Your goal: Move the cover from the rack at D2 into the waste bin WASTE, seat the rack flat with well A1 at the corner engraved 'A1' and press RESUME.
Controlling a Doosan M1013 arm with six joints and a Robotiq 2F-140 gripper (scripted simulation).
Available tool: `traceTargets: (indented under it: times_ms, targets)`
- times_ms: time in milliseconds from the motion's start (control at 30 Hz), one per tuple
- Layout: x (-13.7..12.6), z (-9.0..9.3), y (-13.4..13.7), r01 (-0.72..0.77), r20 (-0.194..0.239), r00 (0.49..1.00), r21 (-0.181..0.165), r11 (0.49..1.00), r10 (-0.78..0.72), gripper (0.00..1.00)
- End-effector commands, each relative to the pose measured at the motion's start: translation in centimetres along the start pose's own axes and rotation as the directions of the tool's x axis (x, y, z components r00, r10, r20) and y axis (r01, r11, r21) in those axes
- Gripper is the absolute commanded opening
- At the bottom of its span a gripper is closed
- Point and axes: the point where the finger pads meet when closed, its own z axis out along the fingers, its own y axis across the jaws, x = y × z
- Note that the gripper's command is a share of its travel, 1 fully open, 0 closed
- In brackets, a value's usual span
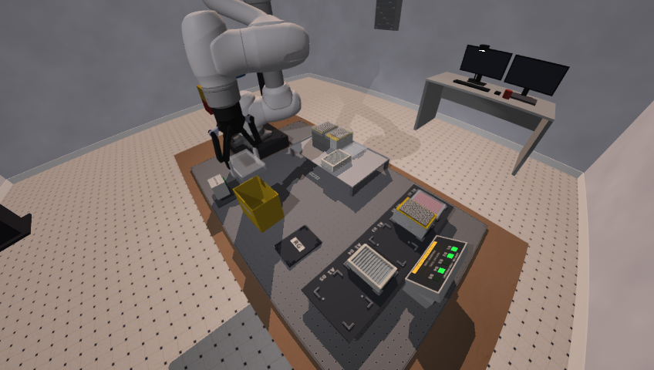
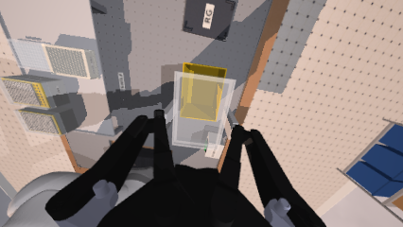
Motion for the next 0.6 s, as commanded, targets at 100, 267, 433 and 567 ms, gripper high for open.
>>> traceTargets:
  times_ms: [100, 267, 433, 567]
  targets:
    - [-0.09, 0.1, -0.05, 0.002, -0.006, 1.0, 0.001, 1.0, -0.002, 0.0]
    - [-0.09, 0.1, -0.05, 0.002, -0.006, 1.0, 0.001, 1.0, -0.002, 0.0]
    - [-0.09, 0.26, -0.05, 0.002, -0.006, 1.0, 0.001, 1.0, -0.002, 0.0]
    - [-0.1, 0.93, -0.06, 0.002, -0.006, 1.0, 0.001, 1.0, -0.002, 0.0]
